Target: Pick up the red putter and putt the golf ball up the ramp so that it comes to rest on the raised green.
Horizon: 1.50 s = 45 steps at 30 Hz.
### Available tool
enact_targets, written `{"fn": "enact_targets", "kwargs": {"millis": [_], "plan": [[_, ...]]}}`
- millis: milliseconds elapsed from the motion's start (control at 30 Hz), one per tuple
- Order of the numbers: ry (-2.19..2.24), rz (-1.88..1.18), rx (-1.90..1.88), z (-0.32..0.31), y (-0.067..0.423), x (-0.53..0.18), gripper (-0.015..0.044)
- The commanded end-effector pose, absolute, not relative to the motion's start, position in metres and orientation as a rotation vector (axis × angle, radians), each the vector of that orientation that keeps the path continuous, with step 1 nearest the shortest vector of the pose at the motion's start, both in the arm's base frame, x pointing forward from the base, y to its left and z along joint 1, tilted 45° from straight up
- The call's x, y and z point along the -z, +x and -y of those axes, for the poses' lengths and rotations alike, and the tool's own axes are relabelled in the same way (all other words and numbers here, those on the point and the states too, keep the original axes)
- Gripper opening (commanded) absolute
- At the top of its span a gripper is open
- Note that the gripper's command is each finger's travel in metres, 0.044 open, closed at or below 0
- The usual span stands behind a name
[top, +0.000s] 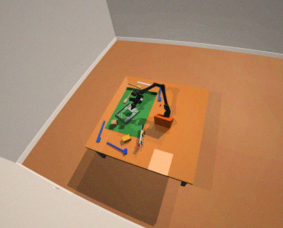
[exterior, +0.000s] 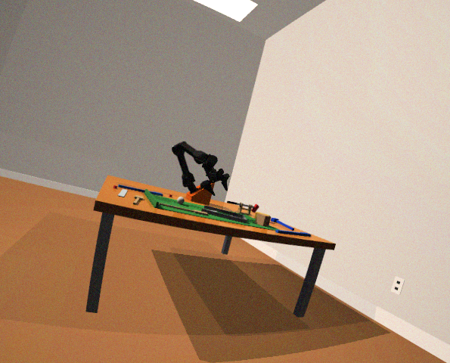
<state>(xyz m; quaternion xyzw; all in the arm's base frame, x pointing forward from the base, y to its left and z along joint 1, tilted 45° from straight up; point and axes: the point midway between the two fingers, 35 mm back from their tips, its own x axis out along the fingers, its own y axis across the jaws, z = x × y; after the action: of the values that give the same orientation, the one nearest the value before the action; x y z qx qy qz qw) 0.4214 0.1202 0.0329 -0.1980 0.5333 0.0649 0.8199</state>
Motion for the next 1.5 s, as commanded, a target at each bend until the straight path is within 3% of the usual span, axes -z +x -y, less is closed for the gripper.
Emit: {"fn": "enact_targets", "kwargs": {"millis": [0,267,500,1467], "plan": [[-0.669,-1.252,-0.338,-0.165,0.389,0.008,0.044],[-1.277,-1.424,-0.832,-0.235,0.29,0.085,0.044],[-1.771,-1.488,-1.235,-0.252,0.199,0.129,0.044],[-1.784,-1.489,-1.243,-0.217,0.197,0.164,0.044]]}}
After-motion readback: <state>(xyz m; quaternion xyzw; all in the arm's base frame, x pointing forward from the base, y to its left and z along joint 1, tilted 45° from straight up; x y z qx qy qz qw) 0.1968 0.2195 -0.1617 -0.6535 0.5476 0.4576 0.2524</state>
